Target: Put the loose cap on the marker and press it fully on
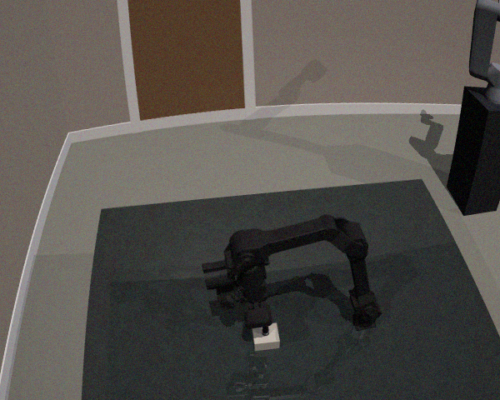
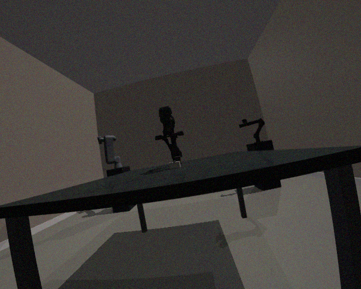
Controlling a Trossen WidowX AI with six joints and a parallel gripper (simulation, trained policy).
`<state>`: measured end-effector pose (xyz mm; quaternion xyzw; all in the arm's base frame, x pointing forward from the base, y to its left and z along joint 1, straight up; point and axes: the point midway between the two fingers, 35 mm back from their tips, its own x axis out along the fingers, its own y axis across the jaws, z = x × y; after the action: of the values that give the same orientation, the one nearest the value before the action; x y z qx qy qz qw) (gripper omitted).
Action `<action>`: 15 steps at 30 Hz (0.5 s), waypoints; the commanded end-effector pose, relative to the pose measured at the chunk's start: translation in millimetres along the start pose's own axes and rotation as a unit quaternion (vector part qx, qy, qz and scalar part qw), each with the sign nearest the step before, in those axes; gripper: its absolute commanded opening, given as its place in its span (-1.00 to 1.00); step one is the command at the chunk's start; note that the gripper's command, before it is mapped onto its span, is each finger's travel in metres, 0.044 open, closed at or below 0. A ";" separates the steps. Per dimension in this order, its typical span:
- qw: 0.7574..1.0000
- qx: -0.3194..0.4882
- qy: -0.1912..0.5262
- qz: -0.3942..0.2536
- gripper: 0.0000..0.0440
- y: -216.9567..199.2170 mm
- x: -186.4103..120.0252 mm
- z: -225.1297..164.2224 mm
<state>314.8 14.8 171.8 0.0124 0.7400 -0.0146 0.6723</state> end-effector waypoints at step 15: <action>1.000 -0.006 0.017 0.009 -1.00 -1.8 15.9 -13.4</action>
<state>300.7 13.2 160.7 0.0149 0.7504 -0.0073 0.6608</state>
